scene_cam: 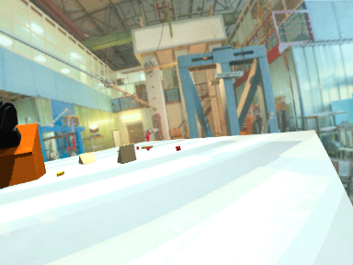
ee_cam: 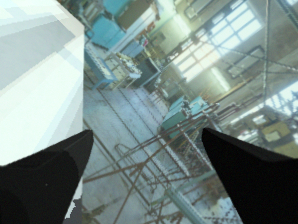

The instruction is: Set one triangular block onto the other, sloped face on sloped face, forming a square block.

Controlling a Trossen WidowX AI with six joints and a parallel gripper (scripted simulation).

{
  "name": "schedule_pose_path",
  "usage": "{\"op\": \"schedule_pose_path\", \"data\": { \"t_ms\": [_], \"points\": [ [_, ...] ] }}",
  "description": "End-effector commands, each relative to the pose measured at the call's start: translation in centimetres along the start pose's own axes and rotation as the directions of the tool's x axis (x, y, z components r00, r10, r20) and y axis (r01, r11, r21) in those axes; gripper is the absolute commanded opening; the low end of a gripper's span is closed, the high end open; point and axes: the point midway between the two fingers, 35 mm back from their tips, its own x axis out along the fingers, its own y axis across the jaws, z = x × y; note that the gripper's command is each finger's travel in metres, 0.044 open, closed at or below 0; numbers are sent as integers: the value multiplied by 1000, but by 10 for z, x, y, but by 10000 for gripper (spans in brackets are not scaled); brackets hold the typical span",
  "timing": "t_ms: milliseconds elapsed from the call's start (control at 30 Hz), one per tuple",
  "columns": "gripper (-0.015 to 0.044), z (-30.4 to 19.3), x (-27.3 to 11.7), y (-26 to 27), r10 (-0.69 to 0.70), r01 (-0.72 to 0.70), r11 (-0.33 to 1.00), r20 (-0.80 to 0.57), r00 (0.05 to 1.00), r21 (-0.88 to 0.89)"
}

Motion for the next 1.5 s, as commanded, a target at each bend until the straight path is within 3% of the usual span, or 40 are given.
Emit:
{"op": "schedule_pose_path", "data": {
  "t_ms": [0, 100, 433, 767, 1100, 1467],
  "points": [
    [426, 0, 0, -1, -3, 3, 1000, 0, 1000, 6],
    [440, 9, -3, -19, -45, 45, 996, 6, 999, 71],
    [440, 133, 20, -94, -80, 90, 995, 168, 982, -51],
    [440, 267, 33, -120, 2, 57, 973, 256, 967, -222],
    [440, 425, 47, -93, 165, -36, 934, 342, 925, -355],
    [440, 530, 53, -26, 349, -166, 876, 356, 867, -453]
  ]
}}
